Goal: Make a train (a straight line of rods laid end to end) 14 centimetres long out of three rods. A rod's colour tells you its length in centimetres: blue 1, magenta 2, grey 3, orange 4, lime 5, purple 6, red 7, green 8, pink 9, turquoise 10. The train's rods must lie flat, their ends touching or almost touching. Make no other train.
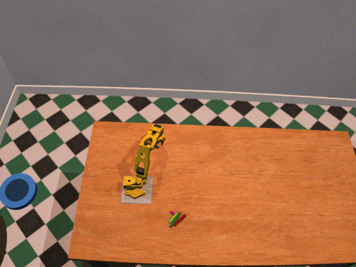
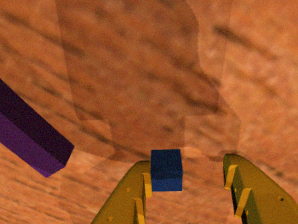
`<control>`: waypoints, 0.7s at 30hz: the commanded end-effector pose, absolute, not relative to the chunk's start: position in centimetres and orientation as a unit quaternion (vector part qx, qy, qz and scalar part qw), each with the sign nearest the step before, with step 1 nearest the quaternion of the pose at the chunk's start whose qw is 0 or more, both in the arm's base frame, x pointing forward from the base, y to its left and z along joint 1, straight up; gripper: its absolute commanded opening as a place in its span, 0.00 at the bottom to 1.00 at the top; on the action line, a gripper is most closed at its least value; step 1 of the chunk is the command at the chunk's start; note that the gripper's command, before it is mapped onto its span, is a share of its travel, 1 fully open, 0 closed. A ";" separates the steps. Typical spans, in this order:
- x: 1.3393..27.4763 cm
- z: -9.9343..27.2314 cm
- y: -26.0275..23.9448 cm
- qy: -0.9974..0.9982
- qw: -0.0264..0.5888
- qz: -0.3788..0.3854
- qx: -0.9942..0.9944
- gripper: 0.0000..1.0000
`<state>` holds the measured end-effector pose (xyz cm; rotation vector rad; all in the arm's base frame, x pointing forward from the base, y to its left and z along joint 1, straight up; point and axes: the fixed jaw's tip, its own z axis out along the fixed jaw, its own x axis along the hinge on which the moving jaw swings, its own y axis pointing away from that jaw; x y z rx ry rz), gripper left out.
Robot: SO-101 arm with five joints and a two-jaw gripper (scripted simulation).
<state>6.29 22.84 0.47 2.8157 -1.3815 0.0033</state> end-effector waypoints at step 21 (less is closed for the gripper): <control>5.4 0.0 22.1 -0.439 0.017 0.003 0.898 0.17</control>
